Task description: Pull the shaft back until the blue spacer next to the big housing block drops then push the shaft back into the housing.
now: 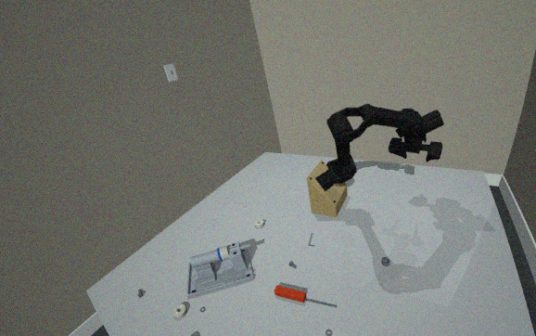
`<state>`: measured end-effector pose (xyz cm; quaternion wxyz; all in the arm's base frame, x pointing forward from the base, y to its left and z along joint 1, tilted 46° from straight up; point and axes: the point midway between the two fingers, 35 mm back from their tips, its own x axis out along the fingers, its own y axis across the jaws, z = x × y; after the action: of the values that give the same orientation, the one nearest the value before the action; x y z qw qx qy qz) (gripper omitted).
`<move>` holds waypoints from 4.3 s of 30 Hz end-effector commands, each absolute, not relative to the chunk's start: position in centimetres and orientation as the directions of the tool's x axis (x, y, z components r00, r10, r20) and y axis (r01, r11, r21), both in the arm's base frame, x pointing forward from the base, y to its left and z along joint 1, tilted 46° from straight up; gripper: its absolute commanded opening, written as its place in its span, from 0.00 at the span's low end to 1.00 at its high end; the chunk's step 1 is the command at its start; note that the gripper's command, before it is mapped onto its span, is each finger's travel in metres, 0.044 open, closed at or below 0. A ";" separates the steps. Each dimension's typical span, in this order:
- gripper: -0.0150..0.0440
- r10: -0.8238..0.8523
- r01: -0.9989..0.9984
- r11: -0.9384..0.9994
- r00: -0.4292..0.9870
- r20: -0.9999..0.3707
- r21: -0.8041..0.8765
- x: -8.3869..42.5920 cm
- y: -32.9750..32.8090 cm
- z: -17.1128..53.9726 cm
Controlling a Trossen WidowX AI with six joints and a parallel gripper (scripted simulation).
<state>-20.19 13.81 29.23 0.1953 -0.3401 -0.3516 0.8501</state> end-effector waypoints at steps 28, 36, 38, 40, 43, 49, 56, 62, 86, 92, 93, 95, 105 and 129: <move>1.00 0.739 -0.860 -0.258 0.118 -0.663 -0.441 4.5 35.0 26.2; 1.00 0.613 -0.946 -0.021 0.243 -0.752 -0.324 14.5 34.3 22.9; 1.00 0.569 -0.962 0.043 0.246 -0.785 -0.271 17.0 33.8 21.5; 1.00 0.524 -0.970 0.116 0.243 -0.816 -0.214 19.5 33.0 20.0; 1.00 0.446 -0.969 0.191 0.230 -0.865 -0.160 22.6 30.6 17.1; 1.00 0.376 -0.919 0.395 0.145 -0.915 0.016 27.6 27.9 13.5; 1.00 0.352 -0.651 0.705 -0.021 -0.936 0.280 34.6 21.2 7.5; 1.00 0.433 -0.234 0.858 -0.149 -0.889 0.457 38.2 13.3 1.9; 1.00 0.698 0.535 0.648 -0.135 -0.703 0.541 39.7 -2.1 -7.5; 1.00 0.698 0.535 0.648 -0.135 -0.703 0.541 39.7 -2.1 -7.5; 1.00 0.698 0.535 0.648 -0.135 -0.703 0.541 39.7 -2.1 -7.5; 1.00 0.698 0.535 0.648 -0.135 -0.703 0.541 39.7 -2.1 -7.5; 1.00 0.698 0.535 0.648 -0.135 -0.703 0.541 39.7 -2.1 -7.5; 1.00 0.699 0.535 0.648 -0.135 -0.703 0.542 39.6 -1.1 -8.5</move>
<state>39.70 -1.58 -8.09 -0.5161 -0.4088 -0.7483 -0.0809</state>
